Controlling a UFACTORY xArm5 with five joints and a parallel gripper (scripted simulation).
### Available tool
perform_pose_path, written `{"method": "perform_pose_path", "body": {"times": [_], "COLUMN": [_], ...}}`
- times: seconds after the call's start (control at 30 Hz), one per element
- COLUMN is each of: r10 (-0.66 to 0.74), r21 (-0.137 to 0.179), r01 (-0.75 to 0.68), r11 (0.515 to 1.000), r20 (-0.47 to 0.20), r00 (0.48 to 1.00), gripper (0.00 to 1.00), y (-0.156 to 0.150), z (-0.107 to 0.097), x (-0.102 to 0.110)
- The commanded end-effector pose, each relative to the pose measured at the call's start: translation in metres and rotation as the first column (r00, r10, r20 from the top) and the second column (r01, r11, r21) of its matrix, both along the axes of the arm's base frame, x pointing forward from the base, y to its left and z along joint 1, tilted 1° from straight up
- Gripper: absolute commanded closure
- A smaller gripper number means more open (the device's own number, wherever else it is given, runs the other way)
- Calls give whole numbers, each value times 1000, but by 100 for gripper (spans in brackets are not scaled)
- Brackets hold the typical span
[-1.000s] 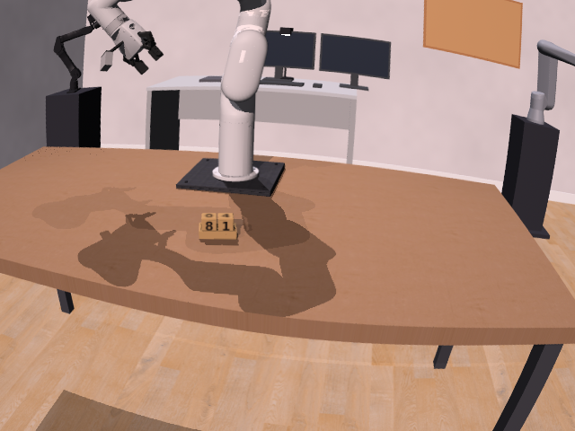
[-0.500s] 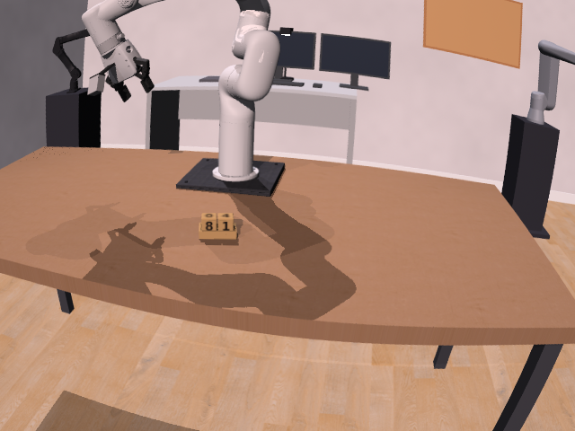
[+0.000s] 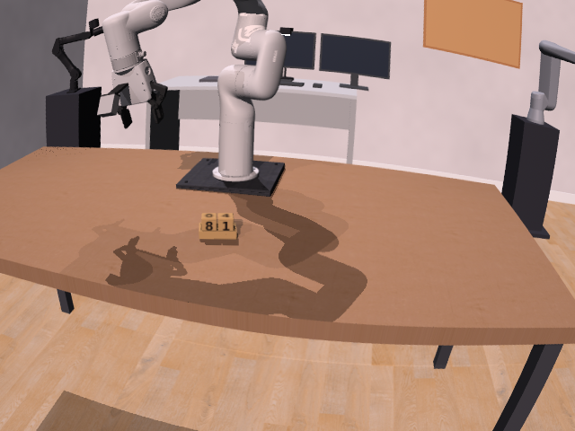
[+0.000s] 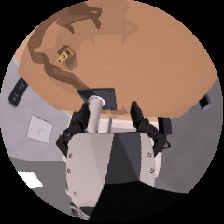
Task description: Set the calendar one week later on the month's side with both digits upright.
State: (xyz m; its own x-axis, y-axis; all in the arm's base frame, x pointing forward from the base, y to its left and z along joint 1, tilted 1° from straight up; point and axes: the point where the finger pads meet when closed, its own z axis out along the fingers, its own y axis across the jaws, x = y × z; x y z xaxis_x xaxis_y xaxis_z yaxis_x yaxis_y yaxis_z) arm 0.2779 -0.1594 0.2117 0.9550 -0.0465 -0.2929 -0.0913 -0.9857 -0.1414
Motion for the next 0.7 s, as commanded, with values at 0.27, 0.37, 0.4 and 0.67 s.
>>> {"method": "perform_pose_path", "body": {"times": [0.27, 0.37, 0.4, 0.67], "r10": [191, 223, 223, 330], "r21": [-108, -121, -121, -156], "r01": [-177, -205, -205, -299], "r11": [978, 971, 971, 942], "r20": [137, 163, 163, 255], "r00": [972, 961, 961, 909], "gripper": [0, 0, 0, 0], "y": [98, 118, 118, 190], "z": [-43, -49, -49, -69], "x": [65, 71, 71, 82]}}
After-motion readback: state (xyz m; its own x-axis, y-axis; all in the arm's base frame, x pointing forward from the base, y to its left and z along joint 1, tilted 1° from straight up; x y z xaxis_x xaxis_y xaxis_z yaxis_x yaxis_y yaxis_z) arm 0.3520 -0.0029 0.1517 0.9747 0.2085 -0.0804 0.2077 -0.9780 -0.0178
